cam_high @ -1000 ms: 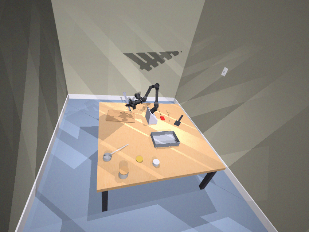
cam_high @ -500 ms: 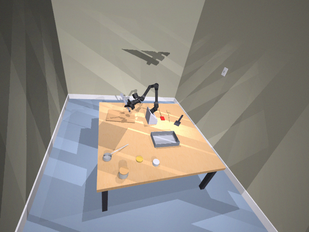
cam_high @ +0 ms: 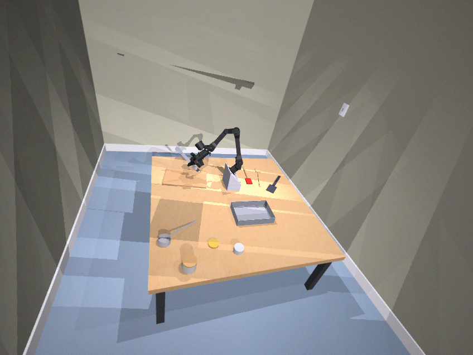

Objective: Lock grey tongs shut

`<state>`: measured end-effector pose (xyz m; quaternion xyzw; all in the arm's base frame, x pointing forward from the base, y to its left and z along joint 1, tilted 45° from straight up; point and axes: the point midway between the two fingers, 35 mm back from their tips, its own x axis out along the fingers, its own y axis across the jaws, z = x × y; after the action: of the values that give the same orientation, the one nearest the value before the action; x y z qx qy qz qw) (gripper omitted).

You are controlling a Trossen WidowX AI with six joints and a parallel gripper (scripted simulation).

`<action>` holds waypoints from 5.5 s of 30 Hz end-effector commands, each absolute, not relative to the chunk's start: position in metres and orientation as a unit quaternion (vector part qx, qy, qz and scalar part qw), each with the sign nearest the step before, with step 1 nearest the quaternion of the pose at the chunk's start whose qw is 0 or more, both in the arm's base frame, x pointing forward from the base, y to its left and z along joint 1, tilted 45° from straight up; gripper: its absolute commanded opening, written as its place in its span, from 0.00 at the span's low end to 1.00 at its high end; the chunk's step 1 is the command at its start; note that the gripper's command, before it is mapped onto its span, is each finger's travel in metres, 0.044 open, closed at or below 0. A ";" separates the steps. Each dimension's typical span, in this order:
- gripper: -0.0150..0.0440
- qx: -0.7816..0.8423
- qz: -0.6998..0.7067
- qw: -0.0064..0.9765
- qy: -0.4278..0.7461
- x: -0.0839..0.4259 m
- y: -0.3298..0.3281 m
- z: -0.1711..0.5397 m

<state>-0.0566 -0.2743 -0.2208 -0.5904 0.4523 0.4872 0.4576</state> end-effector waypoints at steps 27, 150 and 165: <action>0.00 -0.452 0.614 0.553 0.337 -0.053 -0.287 -0.227; 0.58 -0.320 0.705 0.582 0.248 -0.063 -0.218 -0.271; 1.00 -0.320 0.705 0.582 0.247 -0.062 -0.219 -0.259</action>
<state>-0.0631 -0.2185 -0.2699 -0.3209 0.2482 0.7052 0.5815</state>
